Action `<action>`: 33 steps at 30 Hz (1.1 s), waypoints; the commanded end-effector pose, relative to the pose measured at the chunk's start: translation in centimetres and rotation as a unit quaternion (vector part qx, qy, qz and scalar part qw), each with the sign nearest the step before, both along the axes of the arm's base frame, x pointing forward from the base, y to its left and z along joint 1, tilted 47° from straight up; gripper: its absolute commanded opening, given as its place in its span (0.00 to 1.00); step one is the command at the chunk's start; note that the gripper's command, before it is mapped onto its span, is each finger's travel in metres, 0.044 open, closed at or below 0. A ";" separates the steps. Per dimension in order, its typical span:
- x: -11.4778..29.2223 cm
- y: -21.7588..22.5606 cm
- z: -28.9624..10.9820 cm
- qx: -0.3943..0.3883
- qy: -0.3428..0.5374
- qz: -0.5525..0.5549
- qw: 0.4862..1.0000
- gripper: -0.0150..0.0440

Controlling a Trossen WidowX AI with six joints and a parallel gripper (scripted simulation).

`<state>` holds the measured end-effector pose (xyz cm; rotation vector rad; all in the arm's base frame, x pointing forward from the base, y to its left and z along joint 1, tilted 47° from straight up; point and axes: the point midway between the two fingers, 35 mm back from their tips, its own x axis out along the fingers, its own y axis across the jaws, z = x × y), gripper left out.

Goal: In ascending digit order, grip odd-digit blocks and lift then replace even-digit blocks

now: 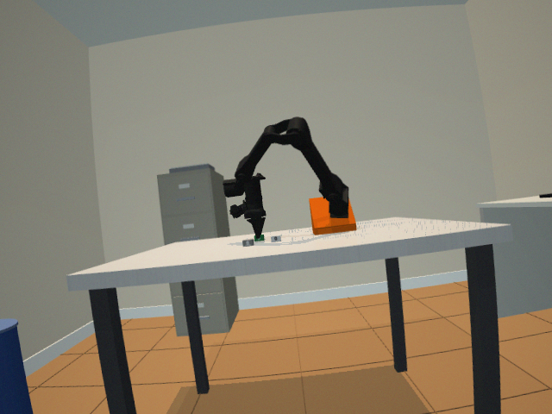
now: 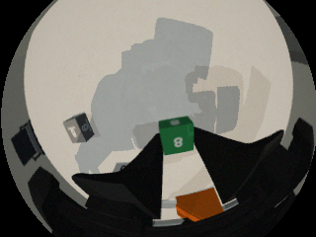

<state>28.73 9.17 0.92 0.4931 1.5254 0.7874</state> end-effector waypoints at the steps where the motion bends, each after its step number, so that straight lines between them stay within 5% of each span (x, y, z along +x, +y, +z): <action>1: 0.2 -0.5 0.4 0.000 -0.004 0.000 1.000 0.46; 33: 0.1 0.2 -0.2 0.000 -0.004 0.000 1.000 0.46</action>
